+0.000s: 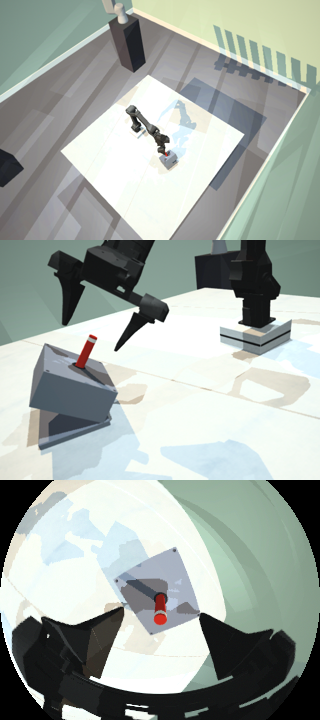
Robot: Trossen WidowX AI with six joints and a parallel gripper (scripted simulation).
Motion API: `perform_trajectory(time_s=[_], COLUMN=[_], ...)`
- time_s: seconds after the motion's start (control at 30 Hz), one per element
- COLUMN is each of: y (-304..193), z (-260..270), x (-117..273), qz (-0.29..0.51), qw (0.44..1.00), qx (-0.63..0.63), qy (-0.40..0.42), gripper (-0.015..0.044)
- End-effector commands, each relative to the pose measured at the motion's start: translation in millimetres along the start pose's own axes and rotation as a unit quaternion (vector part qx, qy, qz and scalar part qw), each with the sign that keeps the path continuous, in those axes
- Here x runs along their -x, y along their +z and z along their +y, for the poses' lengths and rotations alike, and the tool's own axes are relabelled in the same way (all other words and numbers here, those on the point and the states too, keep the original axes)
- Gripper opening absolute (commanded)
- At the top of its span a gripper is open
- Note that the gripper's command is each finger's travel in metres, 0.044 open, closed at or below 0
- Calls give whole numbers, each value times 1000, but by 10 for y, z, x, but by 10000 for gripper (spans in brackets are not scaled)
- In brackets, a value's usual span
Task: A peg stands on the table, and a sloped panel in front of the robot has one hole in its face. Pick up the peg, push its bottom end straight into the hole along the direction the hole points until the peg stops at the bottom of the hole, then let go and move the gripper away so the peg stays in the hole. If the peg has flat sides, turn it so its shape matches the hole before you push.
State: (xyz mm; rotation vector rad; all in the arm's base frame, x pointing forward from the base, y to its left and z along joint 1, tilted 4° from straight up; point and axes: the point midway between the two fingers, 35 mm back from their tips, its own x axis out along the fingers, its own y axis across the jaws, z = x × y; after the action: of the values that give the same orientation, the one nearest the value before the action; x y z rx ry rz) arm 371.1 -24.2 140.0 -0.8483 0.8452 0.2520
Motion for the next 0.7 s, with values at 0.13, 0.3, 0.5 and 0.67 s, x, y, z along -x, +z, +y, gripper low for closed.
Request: perform_trajectory(time_s=[0.13,0.3,0.5,0.67], y=[8,12,15,17], z=[-13,-14,-14,-12], x=[132,210,303,381], qz=[1,1,1,1], qw=[1000,1000,1000,1000], qx=[-2,-2,-1,-1], qy=[-2,-2,-1,-1], gripper=[440,440,440,440])
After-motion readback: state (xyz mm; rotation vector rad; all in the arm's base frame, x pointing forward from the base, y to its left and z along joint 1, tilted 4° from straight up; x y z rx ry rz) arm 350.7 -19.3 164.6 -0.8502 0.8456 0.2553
